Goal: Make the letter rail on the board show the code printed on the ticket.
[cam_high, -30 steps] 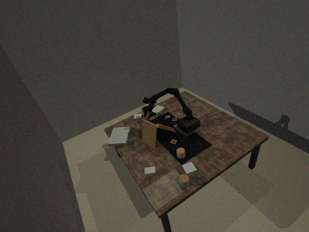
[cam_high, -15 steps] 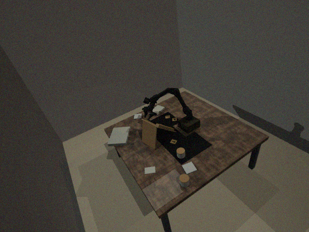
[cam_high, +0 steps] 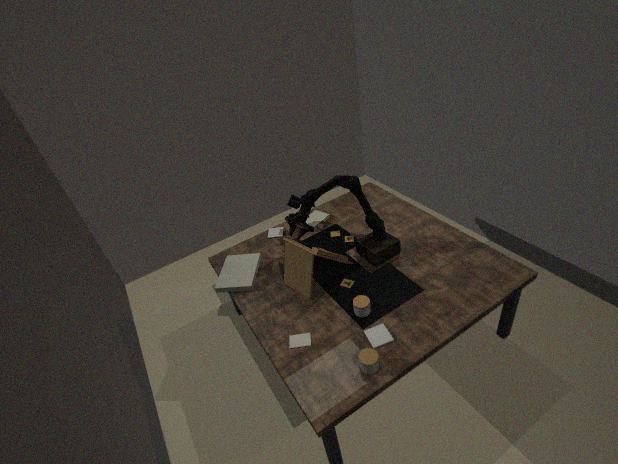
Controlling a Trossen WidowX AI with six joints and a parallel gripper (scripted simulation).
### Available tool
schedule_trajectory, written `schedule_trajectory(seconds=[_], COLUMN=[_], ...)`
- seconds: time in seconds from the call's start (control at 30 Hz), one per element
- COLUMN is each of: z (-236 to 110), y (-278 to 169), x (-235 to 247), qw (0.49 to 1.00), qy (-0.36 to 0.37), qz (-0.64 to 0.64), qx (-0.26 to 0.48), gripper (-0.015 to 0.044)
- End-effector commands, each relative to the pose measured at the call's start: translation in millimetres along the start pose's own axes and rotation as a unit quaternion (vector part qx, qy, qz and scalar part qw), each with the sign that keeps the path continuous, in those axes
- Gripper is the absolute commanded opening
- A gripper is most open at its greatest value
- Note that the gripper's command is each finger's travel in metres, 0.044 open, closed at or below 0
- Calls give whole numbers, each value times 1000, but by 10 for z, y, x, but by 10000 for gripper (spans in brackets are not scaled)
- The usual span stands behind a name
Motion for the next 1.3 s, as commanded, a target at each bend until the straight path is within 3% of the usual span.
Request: schedule_trajectory(seconds=[0.0,1.27], z=[4,8], y=[-19,-67], x=[32,216], qw=[1000,1000], qy=[0,1], qz=[2,2], qx=[1,2], gripper=[0,0])
Point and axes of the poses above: the point midway between the two fingers, 35 mm back from their tips, its own z axis out along the fingers, its own x axis across the jaws, y = z × x, the point moved 1 cm from there along -z, back along the fingers, and after that the axes turned 15 degrees about z, right-handed, at the moved point
